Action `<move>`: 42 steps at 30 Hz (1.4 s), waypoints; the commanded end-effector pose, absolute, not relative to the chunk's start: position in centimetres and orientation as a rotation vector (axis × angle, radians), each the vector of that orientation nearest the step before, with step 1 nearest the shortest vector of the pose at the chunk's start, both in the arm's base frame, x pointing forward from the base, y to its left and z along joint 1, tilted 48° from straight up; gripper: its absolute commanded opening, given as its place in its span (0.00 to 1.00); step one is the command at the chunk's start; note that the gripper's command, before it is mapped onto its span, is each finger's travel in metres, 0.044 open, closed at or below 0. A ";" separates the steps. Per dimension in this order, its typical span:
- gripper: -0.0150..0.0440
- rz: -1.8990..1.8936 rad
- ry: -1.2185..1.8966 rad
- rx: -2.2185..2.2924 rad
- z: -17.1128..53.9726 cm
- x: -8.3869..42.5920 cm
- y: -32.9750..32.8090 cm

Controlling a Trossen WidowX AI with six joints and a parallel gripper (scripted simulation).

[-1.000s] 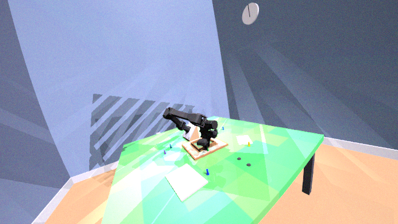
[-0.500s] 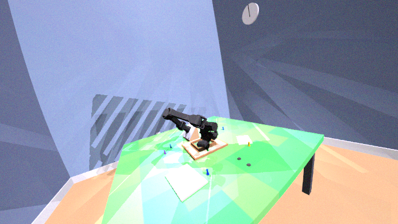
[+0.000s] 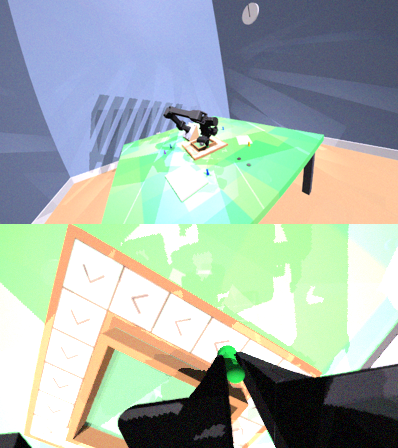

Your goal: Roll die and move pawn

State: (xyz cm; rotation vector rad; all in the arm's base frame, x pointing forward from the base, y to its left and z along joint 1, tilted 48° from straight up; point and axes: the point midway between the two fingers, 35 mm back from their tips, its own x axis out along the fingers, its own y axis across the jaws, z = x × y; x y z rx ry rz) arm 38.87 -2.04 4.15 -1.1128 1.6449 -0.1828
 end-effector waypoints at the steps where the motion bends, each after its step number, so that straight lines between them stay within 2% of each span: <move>1: 0.25 -0.181 1.644 -1.106 5.2 39.1 -0.6; 18: 0.25 -0.185 1.647 -1.108 10.3 38.3 5.1; 29: 0.25 -0.185 1.645 -1.107 -0.4 39.1 5.4; 42: 0.25 -0.187 1.644 -1.108 -3.4 39.2 2.9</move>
